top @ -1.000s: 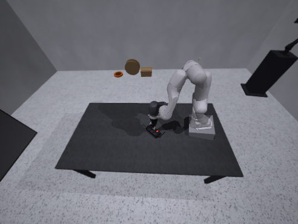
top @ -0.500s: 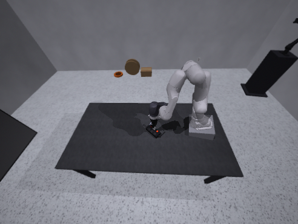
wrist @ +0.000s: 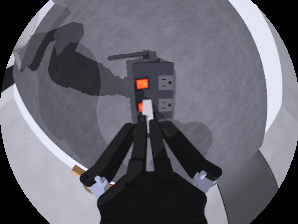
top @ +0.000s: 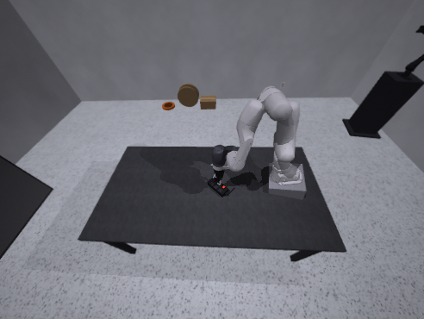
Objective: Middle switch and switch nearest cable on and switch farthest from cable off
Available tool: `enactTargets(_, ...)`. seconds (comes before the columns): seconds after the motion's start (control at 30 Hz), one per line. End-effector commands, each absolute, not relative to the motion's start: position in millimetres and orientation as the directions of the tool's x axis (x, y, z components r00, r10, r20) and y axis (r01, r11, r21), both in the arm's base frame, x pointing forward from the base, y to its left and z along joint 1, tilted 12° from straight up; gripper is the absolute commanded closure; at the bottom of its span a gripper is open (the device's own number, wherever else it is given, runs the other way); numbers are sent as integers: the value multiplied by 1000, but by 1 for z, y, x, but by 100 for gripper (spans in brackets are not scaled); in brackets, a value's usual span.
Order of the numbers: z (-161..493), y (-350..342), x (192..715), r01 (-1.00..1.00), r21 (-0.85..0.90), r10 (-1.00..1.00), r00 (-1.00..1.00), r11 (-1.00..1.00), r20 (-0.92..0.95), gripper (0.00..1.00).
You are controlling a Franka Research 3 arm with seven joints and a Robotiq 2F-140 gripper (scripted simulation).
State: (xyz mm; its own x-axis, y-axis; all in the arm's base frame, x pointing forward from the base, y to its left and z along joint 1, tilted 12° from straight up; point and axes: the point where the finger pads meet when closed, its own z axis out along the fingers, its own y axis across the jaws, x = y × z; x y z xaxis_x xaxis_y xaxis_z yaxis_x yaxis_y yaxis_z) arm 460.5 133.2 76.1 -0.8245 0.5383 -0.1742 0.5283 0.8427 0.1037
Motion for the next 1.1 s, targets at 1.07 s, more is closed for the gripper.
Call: enactTargets(1.07, 112, 133, 454, 532, 106, 543, -821, 840, -176, 100)
